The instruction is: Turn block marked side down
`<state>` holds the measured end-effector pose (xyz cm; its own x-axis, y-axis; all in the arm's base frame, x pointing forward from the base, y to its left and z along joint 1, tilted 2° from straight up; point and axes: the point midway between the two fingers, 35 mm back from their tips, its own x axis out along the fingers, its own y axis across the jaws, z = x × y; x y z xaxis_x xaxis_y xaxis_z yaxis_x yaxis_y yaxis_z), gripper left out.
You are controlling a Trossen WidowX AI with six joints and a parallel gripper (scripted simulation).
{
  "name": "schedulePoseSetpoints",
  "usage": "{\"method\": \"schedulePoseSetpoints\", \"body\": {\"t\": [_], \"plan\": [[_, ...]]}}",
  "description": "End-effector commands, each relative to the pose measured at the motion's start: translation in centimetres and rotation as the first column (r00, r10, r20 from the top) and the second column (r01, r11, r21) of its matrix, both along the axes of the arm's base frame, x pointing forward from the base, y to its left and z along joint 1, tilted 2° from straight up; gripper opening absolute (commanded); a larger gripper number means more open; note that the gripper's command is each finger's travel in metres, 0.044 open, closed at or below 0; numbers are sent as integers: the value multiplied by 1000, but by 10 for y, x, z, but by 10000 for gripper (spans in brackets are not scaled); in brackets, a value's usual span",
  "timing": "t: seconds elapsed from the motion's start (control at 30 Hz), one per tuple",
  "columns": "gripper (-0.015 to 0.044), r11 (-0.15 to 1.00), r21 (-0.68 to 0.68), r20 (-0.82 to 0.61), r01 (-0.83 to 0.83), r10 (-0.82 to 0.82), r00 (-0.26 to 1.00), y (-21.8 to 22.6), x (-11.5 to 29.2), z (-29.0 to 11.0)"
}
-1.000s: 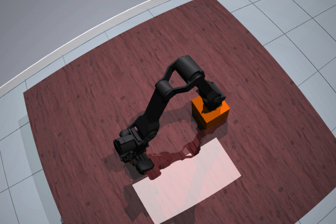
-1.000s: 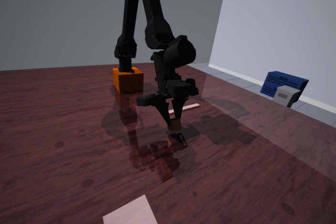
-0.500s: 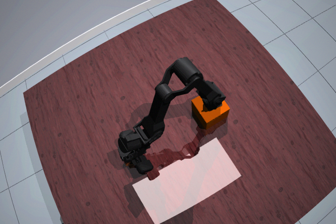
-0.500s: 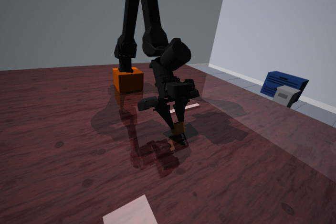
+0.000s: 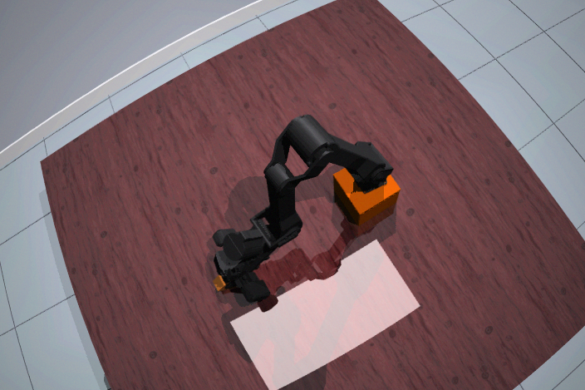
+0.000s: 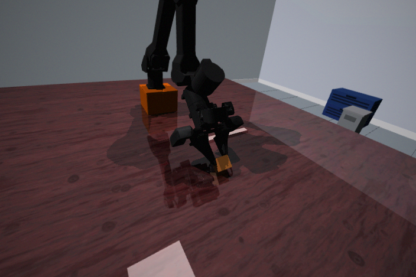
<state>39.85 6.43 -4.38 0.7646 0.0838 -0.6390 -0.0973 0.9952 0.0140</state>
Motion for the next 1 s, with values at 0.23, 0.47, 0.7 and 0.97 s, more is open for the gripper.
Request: {"method": "schedulePoseSetpoints", "body": {"t": [0.23,0.47,0.7,0.97], "plan": [[0,1000,8,141,3,-4,990,-3,-14,-5],[0,1000,13,186,4,-6,982,-3,-17,-3],[0,1000,13,188,4,-6,982,-3,-17,-3],[53,1000,13,188,4,-6,982,-3,-17,-3]]}}
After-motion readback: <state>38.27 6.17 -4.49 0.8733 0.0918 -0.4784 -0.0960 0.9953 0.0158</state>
